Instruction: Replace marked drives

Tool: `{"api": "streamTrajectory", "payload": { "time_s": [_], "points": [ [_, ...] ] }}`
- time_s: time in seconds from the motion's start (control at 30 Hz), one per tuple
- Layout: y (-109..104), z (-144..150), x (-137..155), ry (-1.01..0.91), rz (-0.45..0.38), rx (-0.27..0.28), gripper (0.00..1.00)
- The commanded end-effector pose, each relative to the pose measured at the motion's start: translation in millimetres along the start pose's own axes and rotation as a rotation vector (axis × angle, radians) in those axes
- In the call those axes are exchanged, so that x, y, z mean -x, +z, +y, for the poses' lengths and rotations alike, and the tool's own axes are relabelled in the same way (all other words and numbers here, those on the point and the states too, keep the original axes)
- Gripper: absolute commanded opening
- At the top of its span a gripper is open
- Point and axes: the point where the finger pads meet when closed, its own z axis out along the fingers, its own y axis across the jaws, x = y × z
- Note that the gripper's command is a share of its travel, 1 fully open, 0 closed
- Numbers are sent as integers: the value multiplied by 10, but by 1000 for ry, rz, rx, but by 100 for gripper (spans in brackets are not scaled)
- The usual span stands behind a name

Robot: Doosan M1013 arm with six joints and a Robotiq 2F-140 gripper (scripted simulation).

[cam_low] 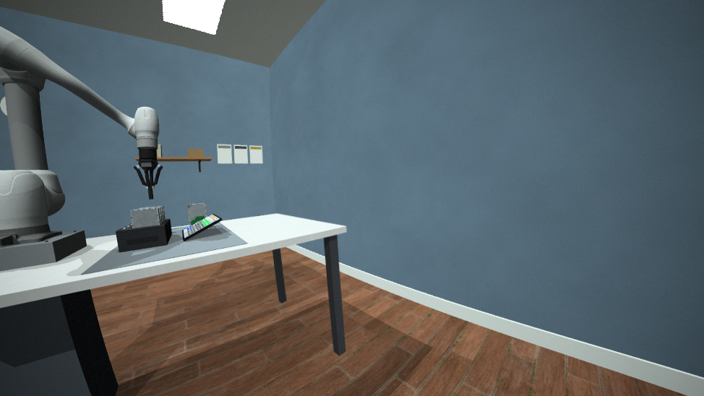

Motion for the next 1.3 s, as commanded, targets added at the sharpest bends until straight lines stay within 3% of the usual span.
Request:
{"api": "streamTrajectory", "payload": {
  "time_s": [0.0, 0.63, 0.77, 0.93, 1.0, 1.03, 1.27],
  "points": [
    [-5, -4, 1, 0, -1, -1, 10],
    [-54, -81, -10, -52, -1, -1, 10],
    [-234, -357, -57, -241, 0, -1, 10],
    [-623, -941, -193, -547, 5, -3, 10],
    [-623, -941, -193, -547, 5, -3, 10],
    [-712, -1071, -230, -698, 5, -3, 10],
    [-1263, -1844, -517, -1027, 30, -11, 10]
  ]
}}
